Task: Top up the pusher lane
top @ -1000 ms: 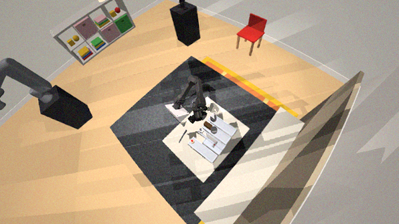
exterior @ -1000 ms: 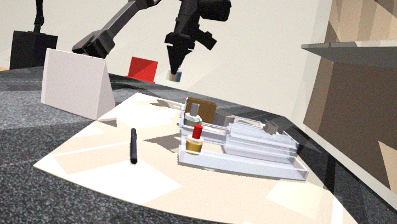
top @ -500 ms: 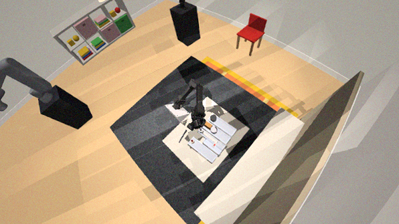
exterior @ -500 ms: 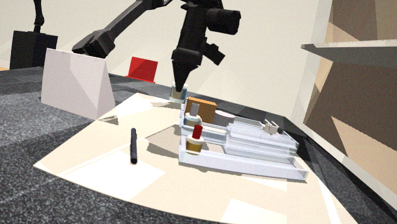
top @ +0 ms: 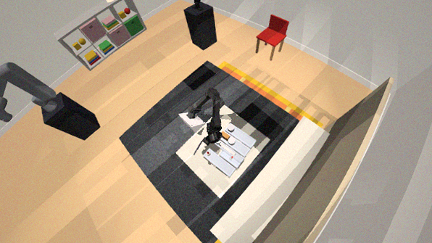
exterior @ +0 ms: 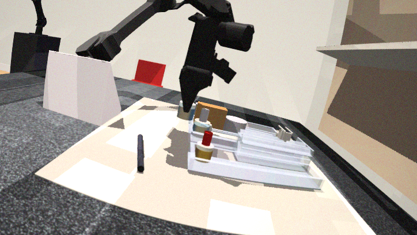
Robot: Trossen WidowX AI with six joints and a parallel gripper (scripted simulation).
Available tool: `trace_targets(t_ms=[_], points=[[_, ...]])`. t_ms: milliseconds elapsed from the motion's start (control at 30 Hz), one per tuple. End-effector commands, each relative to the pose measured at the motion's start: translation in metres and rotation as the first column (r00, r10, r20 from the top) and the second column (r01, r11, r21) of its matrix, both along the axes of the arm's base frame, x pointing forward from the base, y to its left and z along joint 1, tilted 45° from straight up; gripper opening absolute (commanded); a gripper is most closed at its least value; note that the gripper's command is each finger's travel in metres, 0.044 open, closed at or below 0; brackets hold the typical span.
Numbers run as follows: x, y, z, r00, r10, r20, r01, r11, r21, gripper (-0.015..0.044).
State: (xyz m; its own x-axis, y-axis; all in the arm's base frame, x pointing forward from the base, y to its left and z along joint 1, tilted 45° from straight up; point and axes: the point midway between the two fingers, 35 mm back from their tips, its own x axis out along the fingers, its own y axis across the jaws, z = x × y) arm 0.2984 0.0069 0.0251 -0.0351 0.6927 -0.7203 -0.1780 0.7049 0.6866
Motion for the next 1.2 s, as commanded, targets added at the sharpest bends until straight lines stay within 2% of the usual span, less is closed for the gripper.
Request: trace_targets(t_ms=[0,1167], points=[[-0.001,0.005,-0.006,1.0,-0.005,-0.006,0.005,1.0,0.007,0.0],[0.012,0.007,-0.005,1.0,-0.005,-0.006,0.005,1.0,0.007,0.0]])
